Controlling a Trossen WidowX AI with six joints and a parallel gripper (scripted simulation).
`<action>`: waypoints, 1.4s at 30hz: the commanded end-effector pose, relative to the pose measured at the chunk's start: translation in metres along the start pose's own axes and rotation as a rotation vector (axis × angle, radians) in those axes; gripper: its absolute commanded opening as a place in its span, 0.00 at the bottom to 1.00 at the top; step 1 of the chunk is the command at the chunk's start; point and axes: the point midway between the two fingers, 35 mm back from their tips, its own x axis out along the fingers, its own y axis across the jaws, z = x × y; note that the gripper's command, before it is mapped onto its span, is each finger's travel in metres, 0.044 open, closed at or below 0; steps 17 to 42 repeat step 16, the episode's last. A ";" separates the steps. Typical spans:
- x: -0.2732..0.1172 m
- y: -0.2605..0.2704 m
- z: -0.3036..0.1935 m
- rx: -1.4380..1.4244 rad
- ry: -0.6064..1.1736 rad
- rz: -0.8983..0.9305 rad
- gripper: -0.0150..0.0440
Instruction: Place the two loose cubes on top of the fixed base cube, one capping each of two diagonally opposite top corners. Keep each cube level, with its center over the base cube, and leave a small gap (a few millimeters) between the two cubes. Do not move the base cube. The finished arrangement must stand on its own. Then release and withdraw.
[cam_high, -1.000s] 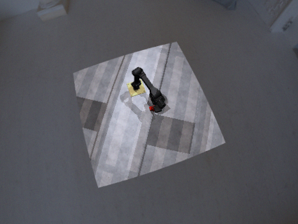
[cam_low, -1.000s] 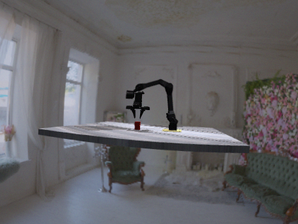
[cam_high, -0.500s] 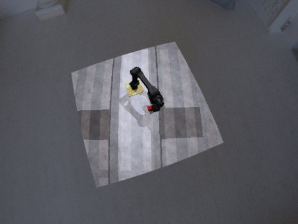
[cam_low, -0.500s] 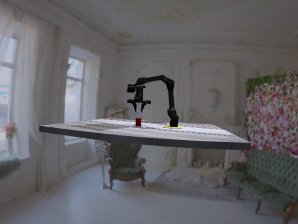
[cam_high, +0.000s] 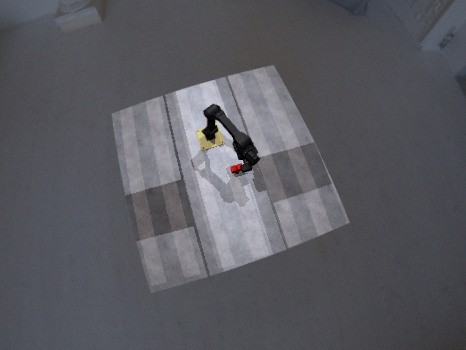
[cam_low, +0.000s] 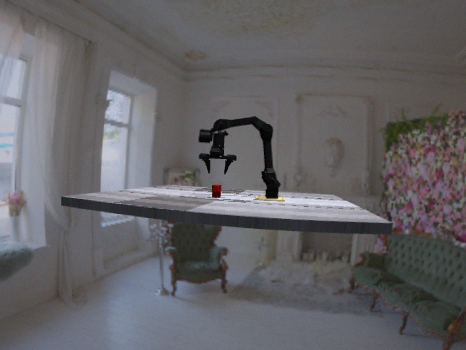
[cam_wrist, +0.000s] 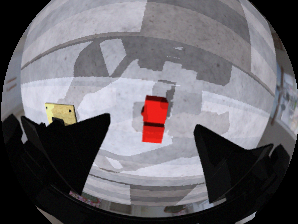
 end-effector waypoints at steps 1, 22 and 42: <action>-0.001 0.021 0.041 -0.012 -0.004 0.005 0.93; -0.003 0.049 0.080 -0.011 -0.008 0.007 0.93; -0.003 0.049 0.080 -0.011 -0.008 0.007 0.93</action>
